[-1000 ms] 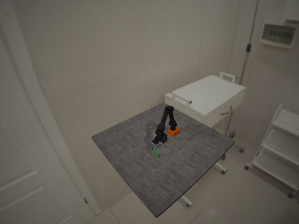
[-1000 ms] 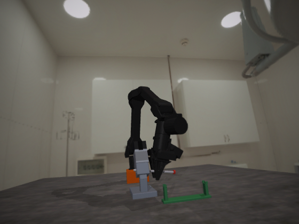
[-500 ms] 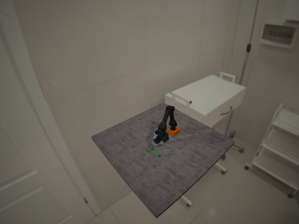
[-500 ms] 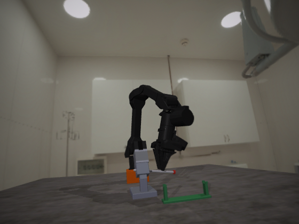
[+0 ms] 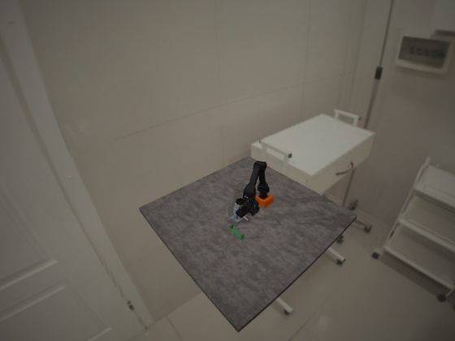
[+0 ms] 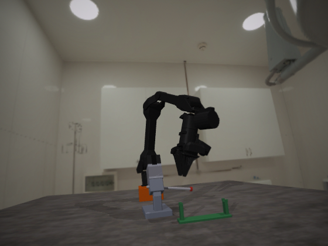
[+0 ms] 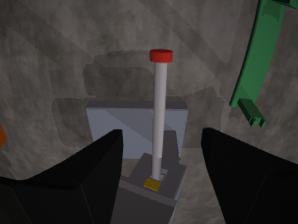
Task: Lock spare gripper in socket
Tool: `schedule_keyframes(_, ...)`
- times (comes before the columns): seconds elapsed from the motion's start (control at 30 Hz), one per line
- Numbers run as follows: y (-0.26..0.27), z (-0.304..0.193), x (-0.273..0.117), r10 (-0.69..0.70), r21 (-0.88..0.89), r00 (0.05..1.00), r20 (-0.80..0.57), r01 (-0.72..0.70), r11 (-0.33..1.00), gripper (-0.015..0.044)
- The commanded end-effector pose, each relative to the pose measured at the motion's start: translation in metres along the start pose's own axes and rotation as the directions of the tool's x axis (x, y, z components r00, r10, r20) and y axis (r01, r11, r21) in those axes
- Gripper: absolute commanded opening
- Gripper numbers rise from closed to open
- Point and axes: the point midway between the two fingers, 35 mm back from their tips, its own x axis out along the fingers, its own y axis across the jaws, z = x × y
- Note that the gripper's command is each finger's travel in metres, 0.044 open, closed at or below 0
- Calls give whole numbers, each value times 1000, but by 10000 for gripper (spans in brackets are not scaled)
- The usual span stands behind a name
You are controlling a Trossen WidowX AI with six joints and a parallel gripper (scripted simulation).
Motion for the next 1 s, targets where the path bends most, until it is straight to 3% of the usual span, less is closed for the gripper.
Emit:
schedule_keyframes(0.0, 0, 4, -9, 0, 0, 1000, 1, 0, 1000, 200)
schedule_keyframes(0.2, 0, 10, -24, -3, -2, 1000, -1, 3, 1000, 200)
schedule_keyframes(0.5, 0, 6, -17, -4, -3, 1000, -3, 4, 1000, 436)
schedule_keyframes(0.97, 0, 6, -17, -4, -3, 1000, -3, 4, 1000, 440)
